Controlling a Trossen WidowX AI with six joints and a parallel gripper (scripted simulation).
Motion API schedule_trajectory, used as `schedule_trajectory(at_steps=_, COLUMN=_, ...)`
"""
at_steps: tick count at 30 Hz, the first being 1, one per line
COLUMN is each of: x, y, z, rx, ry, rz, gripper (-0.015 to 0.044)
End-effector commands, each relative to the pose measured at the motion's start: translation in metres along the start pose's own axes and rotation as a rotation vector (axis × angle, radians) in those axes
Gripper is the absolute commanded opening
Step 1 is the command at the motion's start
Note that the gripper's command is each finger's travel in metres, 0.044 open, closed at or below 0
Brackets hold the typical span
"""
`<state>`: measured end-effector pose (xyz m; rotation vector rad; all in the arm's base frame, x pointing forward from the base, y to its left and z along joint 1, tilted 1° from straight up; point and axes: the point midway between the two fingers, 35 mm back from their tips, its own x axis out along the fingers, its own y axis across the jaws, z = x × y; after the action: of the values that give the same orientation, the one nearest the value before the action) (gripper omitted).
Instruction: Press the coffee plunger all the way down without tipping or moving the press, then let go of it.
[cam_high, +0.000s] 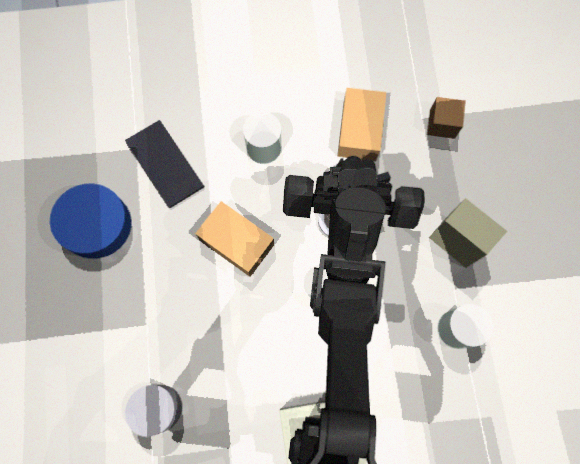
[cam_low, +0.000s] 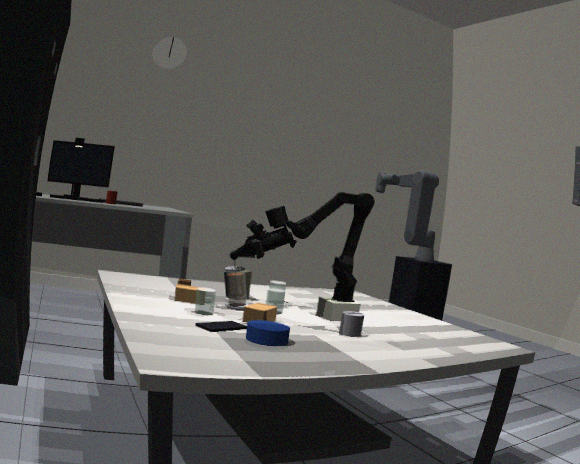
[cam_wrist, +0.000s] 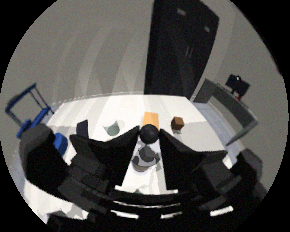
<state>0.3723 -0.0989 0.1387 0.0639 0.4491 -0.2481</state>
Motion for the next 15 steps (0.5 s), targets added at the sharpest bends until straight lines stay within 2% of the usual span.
schedule_trajectory(at_steps=1, x=0.0060, y=0.0000, z=-0.0166, rx=0.007, ry=0.054, rz=-0.002, gripper=0.0119)
schedule_trajectory(at_steps=15, x=0.0080, y=0.0002, z=-0.0137, rx=0.007, ry=0.053, rz=-0.002, gripper=0.0119)
